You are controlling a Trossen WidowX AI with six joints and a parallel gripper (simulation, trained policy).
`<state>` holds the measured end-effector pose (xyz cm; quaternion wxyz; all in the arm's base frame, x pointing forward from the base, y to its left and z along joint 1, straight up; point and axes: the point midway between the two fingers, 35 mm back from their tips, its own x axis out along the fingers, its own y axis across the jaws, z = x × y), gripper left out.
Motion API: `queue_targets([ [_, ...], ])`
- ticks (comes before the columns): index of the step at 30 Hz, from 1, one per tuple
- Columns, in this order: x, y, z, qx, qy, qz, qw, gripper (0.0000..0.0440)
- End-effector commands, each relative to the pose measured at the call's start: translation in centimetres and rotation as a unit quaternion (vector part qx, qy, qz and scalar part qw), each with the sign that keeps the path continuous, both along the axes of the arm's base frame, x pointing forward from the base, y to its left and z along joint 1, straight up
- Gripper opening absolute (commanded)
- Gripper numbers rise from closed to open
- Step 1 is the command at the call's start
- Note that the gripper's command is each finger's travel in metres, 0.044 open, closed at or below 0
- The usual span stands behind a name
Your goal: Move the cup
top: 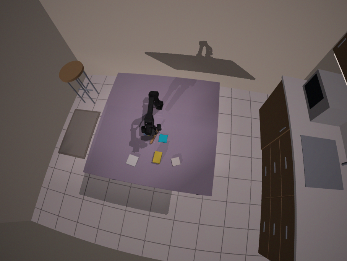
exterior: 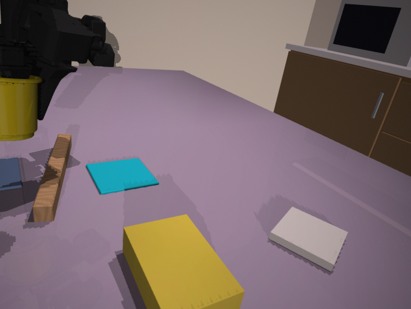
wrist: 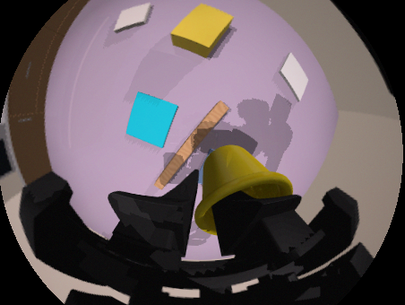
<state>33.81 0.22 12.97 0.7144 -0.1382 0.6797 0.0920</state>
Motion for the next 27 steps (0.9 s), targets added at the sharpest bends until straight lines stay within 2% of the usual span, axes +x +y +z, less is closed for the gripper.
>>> queue_targets([
  [1, 0.7, 1.5, 0.7, 0.004, -0.015, 0.008, 1.0, 0.0],
  [14, 2.0, 6.6, 1.0, 0.015, -0.051, 0.031, 0.998, 0.0],
  [27, 2.2, 12.1, -0.4, 0.026, -0.072, 0.047, 0.996, 0.0],
])
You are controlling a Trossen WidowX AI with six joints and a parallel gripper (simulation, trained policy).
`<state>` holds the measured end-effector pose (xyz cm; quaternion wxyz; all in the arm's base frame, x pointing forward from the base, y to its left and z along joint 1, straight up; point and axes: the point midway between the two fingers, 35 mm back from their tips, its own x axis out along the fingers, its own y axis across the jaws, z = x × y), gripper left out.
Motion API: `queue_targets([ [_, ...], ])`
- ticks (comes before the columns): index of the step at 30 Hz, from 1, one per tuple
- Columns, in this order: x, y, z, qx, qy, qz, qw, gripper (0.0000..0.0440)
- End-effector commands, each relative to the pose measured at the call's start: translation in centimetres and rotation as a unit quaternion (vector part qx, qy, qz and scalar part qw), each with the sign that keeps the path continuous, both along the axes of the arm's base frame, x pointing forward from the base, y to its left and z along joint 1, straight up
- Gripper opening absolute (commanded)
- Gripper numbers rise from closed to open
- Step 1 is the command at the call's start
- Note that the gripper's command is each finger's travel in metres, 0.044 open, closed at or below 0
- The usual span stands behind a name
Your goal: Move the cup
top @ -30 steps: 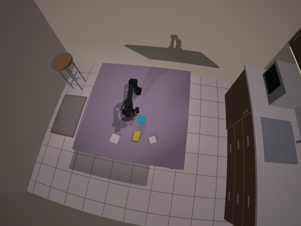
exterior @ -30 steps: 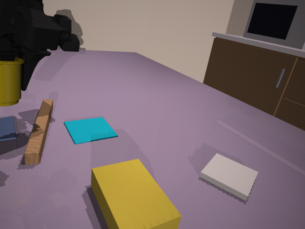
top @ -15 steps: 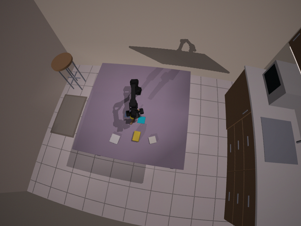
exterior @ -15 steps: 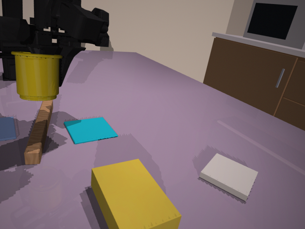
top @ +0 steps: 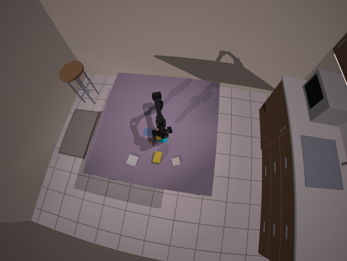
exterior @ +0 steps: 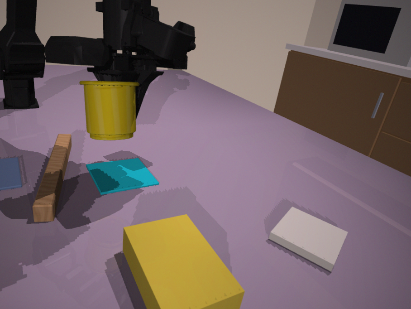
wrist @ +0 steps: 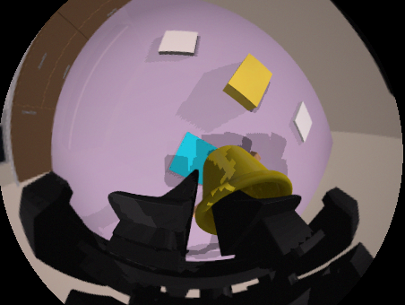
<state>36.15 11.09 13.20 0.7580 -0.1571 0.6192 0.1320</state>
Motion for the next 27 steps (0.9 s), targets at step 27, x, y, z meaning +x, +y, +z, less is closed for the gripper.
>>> queue_targets([
  [27, -1.2, 2.7, -7.0, -0.003, -0.001, -0.034, 0.999, 0.0079],
])
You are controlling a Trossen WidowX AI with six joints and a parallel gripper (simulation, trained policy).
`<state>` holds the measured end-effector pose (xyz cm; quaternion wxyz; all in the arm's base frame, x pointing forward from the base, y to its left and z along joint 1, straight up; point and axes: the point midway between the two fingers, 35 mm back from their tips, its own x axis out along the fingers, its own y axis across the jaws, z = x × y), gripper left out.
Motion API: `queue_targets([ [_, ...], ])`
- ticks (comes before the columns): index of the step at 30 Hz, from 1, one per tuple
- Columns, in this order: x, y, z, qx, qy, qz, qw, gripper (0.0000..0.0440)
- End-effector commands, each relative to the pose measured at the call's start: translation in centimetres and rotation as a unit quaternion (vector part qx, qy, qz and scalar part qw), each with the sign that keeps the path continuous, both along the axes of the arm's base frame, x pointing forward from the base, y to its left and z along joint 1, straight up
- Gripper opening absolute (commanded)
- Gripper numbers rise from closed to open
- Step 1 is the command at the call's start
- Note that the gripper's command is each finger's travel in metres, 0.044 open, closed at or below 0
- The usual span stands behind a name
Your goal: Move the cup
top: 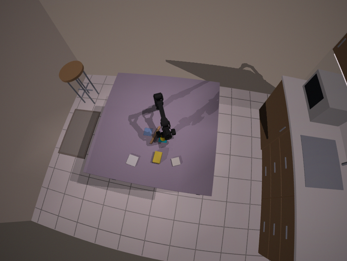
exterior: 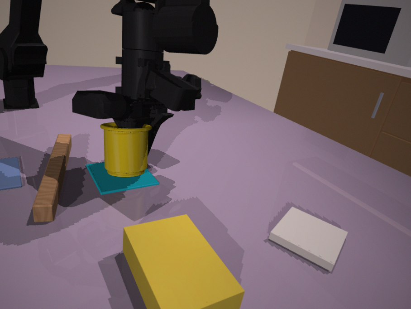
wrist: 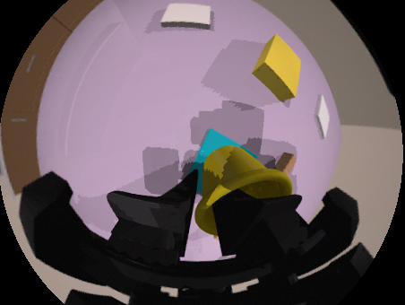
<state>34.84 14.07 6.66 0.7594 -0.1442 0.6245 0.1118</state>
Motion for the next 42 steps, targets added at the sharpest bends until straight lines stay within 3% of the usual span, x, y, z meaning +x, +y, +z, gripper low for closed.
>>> queue_targets([
  [1, 0.2, -0.3, -0.4, 0.002, -0.004, -0.011, 1.0, 0.0087],
  [5, 0.7, -0.2, 0.4, 0.017, -0.019, -0.02, 0.999, 0.0151],
  [13, 1.2, -0.1, 2.3, 0.041, -0.045, -0.021, 0.998, 0.0134],
  [31, -0.4, -0.7, 7.3, 0.088, -0.07, -0.041, 0.993, 0.0201],
  [33, -0.4, -0.9, 8.1, 0.092, -0.077, -0.044, 0.992, 0.0221],
  [42, 0.0, -1.8, 11.1, 0.108, -0.105, -0.064, 0.986, 0.044],
])
